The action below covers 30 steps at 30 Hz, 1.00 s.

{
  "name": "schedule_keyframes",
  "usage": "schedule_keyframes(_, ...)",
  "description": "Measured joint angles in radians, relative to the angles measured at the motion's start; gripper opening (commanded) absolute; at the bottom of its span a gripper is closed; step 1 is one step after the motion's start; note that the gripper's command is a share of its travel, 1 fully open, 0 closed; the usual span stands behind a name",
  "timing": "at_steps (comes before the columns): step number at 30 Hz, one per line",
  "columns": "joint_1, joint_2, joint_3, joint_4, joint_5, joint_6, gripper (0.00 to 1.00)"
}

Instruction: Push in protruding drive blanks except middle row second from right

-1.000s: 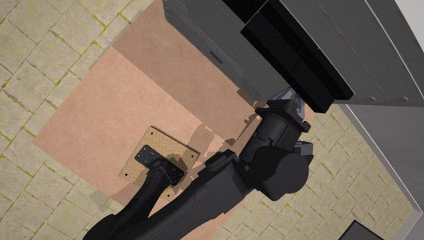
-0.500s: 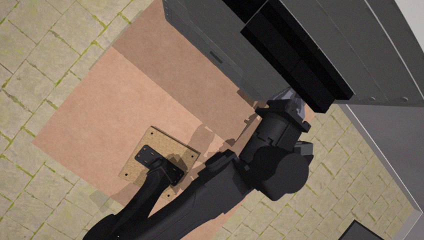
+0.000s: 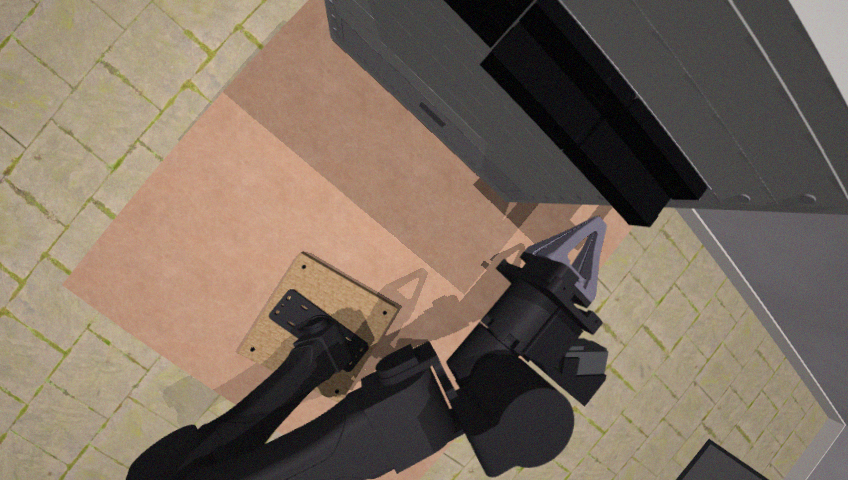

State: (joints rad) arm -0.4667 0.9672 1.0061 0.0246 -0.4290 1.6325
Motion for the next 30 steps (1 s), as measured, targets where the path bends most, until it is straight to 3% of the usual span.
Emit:
schedule_keyframes(6, -0.086, -0.113, -0.025, -0.031, -0.077, 0.013, 0.0)
schedule_keyframes(12, -0.127, -0.141, -0.034, -0.06, -0.131, 0.019, 0.0)
schedule_keyframes(17, -0.063, -0.184, -0.081, -0.09, -0.108, 0.019, 0.0)
schedule_keyframes(23, -0.02, -0.23, -0.083, -0.111, -0.072, 0.017, 0.0)
schedule_keyframes(27, 0.017, -0.202, -0.076, -0.098, -0.036, 0.013, 0.0)
schedule_keyframes(30, 0.072, -0.136, -0.056, -0.068, 0.004, 0.008, 0.0)
